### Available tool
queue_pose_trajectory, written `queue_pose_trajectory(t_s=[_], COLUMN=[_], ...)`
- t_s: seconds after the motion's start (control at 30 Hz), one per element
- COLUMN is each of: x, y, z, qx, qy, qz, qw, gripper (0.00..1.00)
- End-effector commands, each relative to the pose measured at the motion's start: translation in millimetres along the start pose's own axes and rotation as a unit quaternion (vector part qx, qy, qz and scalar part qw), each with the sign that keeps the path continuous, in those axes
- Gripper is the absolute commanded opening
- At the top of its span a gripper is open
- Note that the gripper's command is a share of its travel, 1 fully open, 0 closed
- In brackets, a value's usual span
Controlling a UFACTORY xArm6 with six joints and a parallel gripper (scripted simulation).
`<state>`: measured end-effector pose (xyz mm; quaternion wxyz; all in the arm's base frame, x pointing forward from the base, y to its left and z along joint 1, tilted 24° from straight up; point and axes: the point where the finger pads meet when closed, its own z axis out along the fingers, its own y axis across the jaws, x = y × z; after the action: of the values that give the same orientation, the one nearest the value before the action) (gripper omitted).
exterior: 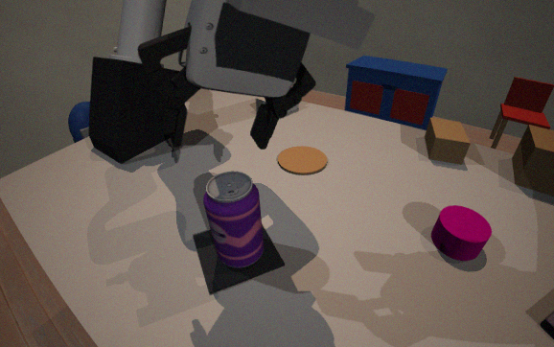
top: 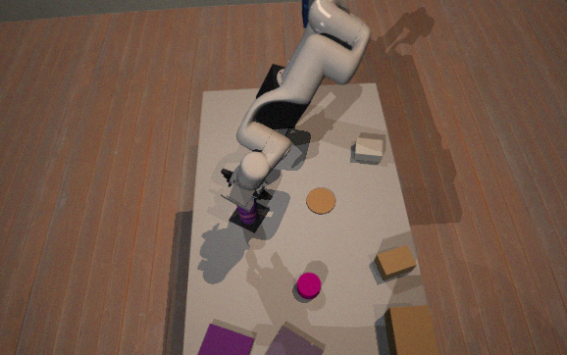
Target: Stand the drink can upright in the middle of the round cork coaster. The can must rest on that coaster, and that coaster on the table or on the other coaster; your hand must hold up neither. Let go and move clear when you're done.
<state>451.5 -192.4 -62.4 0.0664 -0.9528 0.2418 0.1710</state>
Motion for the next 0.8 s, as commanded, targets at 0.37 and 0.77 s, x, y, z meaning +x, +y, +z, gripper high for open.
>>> queue_pose_trajectory(t_s=[0.37, 0.77], x=[2.4, 2.4], y=[1.0, 1.0], z=[-0.4, -0.4], qx=[0.088, 0.137], qy=[-0.031, -0.056], qz=[0.346, 0.55], qw=[0.933, 0.822], gripper=[1.0, 1.0])
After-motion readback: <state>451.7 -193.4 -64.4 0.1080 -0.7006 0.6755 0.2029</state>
